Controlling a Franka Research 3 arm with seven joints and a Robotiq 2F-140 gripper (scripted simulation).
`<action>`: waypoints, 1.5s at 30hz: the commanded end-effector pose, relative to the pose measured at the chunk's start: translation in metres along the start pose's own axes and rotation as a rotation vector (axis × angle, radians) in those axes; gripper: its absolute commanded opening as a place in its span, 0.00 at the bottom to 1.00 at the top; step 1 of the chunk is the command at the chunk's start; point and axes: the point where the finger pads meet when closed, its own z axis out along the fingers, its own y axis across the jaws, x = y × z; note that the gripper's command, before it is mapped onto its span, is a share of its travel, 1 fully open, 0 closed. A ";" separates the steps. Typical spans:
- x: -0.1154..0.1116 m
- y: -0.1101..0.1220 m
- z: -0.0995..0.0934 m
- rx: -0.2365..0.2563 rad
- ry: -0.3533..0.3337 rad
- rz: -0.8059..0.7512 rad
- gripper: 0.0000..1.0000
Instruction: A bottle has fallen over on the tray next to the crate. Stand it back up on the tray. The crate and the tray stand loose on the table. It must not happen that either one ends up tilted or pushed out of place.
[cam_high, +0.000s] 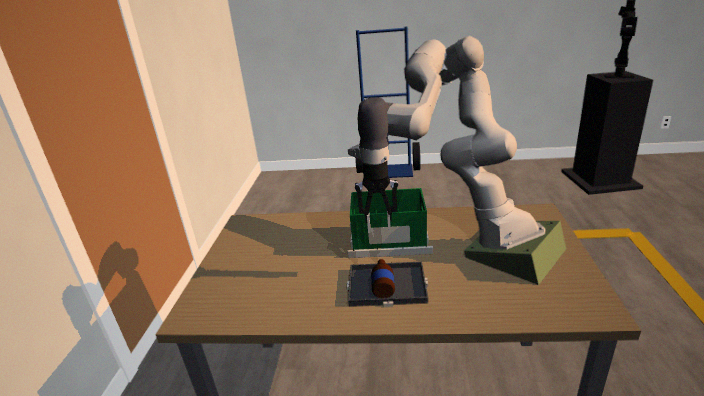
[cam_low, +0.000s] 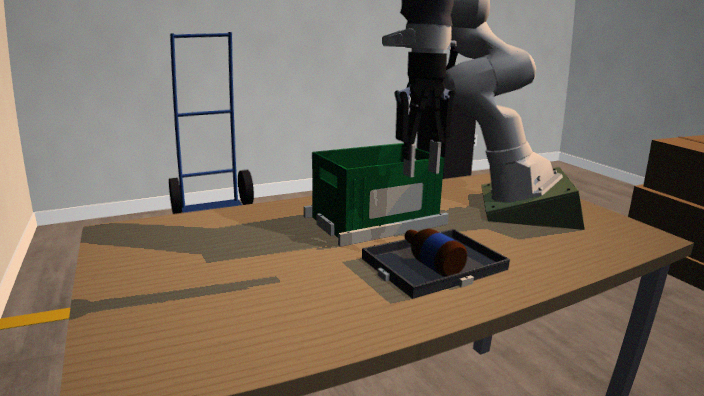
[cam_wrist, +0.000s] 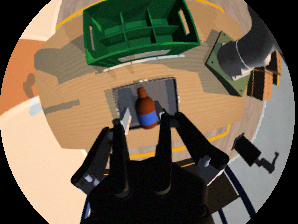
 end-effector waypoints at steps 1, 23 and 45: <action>0.001 0.000 0.000 0.000 0.002 -0.012 0.38; 0.001 0.000 0.002 0.000 0.002 -0.012 0.38; 0.001 0.000 0.056 0.000 0.002 -0.012 0.38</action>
